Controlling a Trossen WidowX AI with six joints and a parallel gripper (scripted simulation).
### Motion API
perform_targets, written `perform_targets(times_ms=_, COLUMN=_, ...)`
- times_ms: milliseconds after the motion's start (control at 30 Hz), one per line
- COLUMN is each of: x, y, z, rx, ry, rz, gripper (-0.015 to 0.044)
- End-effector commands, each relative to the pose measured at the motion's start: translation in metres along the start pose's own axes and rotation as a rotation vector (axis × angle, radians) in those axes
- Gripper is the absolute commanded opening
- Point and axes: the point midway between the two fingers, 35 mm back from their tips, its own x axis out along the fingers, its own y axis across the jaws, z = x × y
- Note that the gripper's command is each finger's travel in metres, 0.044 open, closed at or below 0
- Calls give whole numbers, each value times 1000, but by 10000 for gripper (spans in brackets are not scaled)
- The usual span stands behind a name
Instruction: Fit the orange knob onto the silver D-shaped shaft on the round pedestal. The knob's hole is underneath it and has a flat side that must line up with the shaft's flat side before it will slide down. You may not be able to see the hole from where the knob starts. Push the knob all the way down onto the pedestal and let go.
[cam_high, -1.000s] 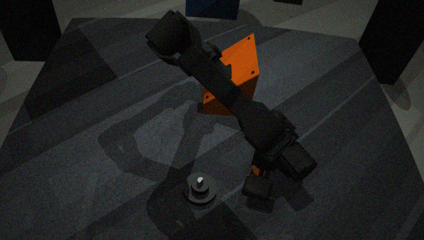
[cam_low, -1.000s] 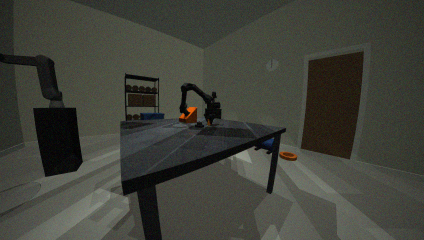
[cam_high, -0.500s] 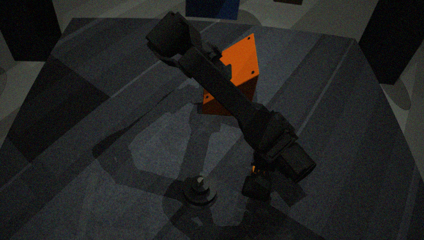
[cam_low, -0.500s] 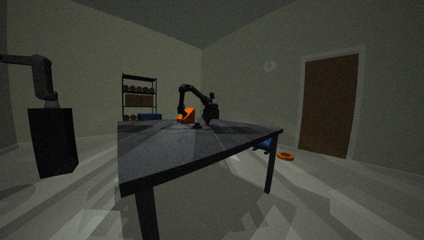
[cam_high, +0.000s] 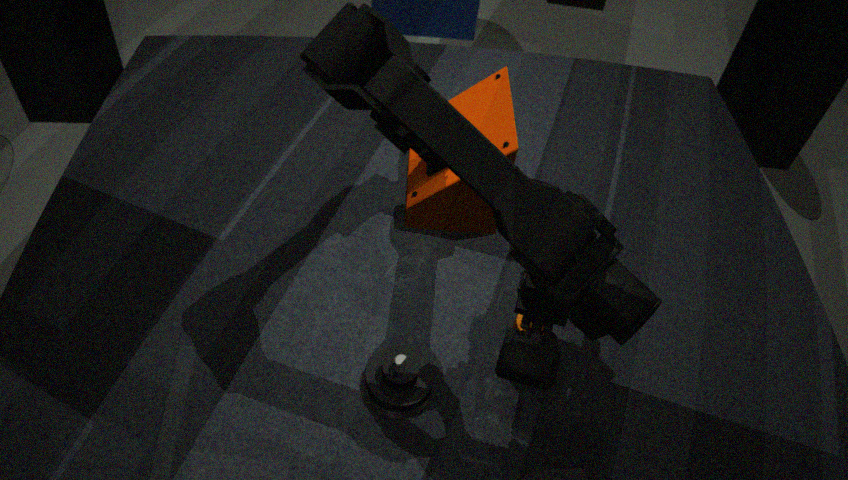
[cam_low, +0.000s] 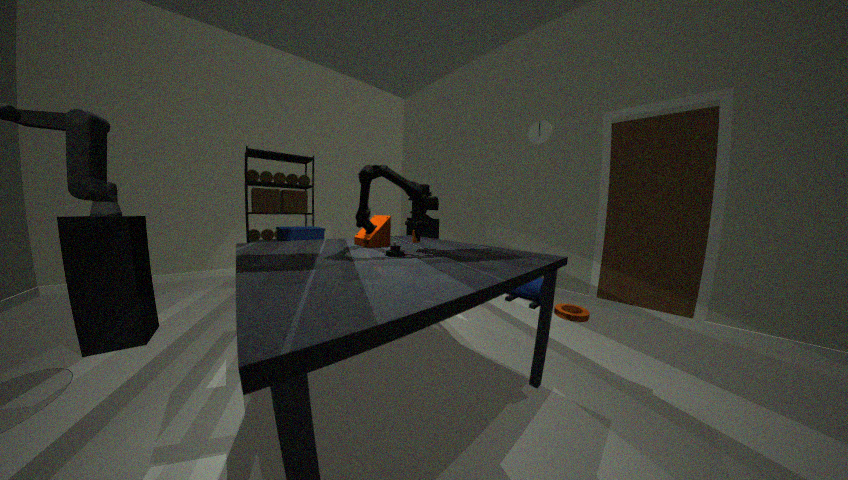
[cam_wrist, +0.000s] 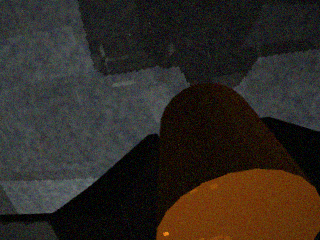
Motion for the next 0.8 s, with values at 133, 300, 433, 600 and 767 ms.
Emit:
perform_targets(times_ms=133, x=-60, y=0, z=0, rx=8, ry=-15, rz=-3, gripper=0)
perform_targets(times_ms=300, x=-91, y=5, z=-5, rx=8, ry=-11, rz=-3, gripper=0)
perform_targets(times_ms=433, x=-92, y=5, z=-5, rx=8, ry=-11, rz=-5, gripper=0)
perform_targets(times_ms=600, x=-95, y=8, z=-4, rx=3, ry=-9, rz=-72, gripper=0)
perform_targets(times_ms=767, x=-105, y=14, z=-3, rx=0, ry=-8, rz=-189, gripper=0)
